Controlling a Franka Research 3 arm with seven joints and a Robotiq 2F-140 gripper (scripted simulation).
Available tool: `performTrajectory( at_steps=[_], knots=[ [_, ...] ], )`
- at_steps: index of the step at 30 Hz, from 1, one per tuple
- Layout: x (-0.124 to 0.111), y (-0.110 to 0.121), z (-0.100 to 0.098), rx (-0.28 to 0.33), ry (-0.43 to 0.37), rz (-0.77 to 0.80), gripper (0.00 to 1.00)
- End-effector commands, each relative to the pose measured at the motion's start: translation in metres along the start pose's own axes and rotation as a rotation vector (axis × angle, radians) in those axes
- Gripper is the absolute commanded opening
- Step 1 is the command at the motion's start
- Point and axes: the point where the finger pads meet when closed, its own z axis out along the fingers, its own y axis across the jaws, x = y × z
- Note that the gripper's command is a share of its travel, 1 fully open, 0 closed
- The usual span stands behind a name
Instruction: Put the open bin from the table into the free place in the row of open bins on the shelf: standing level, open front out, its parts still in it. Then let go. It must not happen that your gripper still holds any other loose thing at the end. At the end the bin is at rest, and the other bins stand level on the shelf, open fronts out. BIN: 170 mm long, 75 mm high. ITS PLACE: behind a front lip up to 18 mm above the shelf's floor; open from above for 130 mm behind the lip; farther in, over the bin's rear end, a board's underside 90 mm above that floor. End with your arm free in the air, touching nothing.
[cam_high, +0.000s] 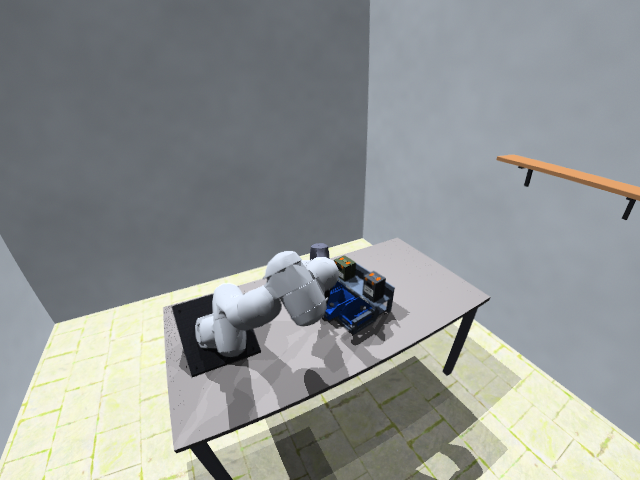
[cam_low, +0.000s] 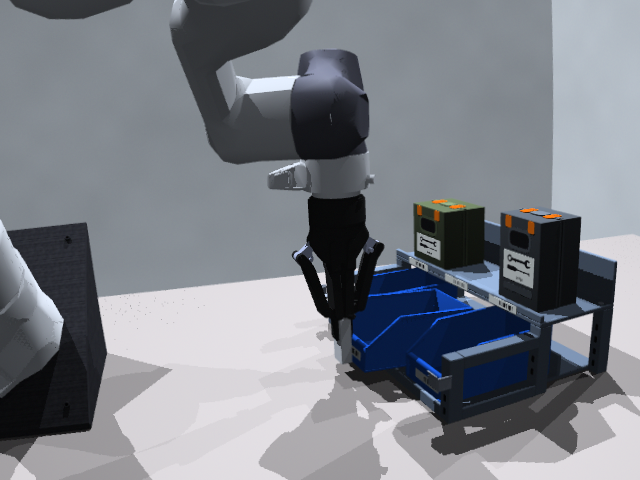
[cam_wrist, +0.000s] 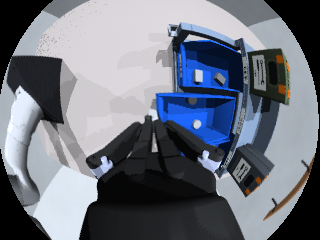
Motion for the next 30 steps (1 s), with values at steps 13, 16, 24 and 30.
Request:
performTrajectory(
  at_steps=[13,16,24,30],
  knots=[
    [0.000,0.004,0.000,0.000,-0.003,-0.009,0.00],
    [0.000,0.005,0.000,0.000,-0.003,-0.009,0.00],
    [0.000,0.008,0.000,0.000,-0.003,-0.009,0.00],
    [0.000,0.012,0.000,0.000,-0.003,-0.009,0.00]
  ],
)
